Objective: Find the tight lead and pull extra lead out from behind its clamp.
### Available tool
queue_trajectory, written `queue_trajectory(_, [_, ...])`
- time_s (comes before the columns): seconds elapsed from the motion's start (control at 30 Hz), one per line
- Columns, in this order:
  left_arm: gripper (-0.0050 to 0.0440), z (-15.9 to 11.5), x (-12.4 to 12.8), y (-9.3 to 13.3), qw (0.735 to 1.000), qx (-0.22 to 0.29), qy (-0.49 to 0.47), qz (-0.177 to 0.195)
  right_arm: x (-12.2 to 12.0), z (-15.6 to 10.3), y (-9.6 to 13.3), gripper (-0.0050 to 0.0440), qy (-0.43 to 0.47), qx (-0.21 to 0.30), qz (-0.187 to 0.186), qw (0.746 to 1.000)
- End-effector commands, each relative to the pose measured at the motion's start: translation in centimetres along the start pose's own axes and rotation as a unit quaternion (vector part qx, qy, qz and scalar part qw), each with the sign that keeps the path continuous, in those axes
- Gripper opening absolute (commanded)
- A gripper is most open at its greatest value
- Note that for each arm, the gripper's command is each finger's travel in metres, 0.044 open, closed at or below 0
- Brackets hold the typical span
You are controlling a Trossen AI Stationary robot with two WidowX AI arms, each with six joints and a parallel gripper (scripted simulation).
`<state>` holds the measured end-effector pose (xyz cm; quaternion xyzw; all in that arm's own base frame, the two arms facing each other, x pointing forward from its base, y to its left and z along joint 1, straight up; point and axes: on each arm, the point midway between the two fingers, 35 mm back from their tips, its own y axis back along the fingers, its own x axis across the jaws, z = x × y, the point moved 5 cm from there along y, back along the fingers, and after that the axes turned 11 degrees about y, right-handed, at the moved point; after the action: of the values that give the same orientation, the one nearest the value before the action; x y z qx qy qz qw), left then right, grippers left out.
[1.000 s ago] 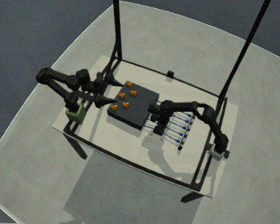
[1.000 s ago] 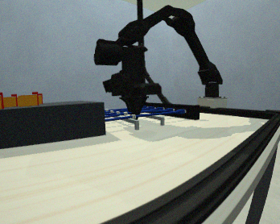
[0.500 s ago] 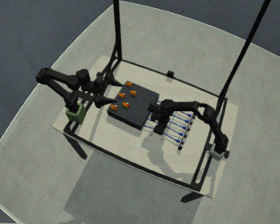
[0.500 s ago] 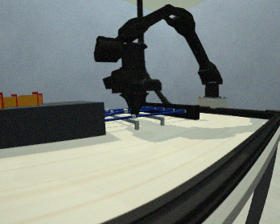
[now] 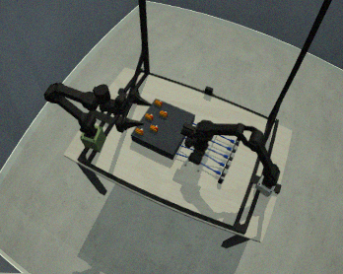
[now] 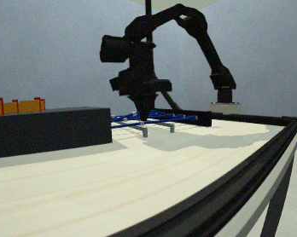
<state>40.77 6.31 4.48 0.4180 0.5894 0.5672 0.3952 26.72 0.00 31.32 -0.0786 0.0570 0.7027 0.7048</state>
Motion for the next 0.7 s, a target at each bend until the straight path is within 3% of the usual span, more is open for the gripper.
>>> queue_trajectory(0.0, [-0.0050,0.4,-0.1,2.0,1.000,-0.024,0.000,-0.005,-0.1,0.7,0.1,0.0440,0.000,-0.009,-0.002,1.000])
queue_trajectory(0.03, [-0.0050,0.2,0.0,3.1,1.000,-0.015,0.000,-0.003,-0.1,0.7,0.1,0.0440,0.000,-0.009,-0.002,1.000])
queue_trajectory(0.57, [-0.0050,0.2,0.0,3.1,1.000,-0.015,0.000,-0.003,-0.1,0.7,0.1,0.0440,0.000,-0.009,-0.002,1.000])
queue_trajectory(0.6, [-0.0050,0.1,0.0,-1.3,1.000,-0.002,0.000,0.000,-0.1,0.7,0.1,0.0440,0.000,-0.009,-0.002,1.000])
queue_trajectory(0.67, [-0.0050,0.1,0.0,-1.3,1.000,-0.002,0.000,0.000,-0.1,0.7,0.1,0.0440,0.000,-0.009,-0.002,1.000])
